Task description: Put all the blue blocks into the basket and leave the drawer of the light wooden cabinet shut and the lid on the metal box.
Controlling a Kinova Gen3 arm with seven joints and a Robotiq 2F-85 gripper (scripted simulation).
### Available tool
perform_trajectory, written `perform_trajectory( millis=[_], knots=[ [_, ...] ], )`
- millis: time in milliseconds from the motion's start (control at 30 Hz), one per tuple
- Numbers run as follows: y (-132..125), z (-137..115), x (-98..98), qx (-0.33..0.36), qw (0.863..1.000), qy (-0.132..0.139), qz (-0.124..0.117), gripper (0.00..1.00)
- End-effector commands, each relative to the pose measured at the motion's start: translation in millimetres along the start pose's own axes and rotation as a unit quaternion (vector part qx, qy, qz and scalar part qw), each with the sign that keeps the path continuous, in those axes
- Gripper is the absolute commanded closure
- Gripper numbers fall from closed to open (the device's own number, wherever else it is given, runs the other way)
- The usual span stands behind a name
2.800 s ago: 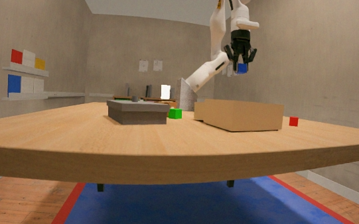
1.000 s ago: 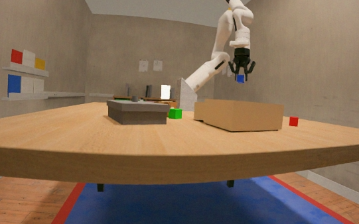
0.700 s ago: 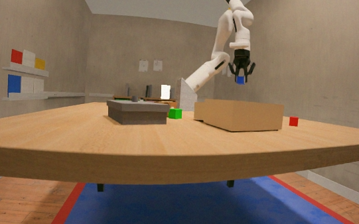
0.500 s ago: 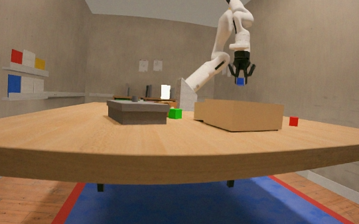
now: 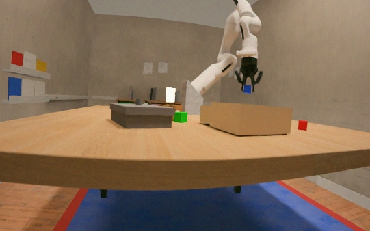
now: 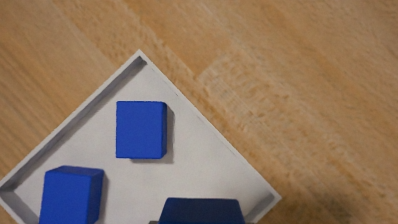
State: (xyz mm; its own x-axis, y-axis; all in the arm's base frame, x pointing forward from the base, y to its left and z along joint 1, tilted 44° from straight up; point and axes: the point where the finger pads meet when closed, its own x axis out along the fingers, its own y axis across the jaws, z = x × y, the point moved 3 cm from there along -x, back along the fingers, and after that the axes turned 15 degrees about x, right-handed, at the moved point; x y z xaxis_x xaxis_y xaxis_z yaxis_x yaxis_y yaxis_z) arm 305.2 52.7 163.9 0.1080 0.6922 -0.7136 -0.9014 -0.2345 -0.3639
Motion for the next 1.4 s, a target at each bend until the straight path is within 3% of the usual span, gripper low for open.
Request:
perform_trajectory(
  millis=[0,1367],
  knots=[
    [0,0,6.5,0.000,1.000,0.000,0.000,0.90],
    [0,0,86.0,0.000,1.000,0.000,0.000,0.90]
  ],
)
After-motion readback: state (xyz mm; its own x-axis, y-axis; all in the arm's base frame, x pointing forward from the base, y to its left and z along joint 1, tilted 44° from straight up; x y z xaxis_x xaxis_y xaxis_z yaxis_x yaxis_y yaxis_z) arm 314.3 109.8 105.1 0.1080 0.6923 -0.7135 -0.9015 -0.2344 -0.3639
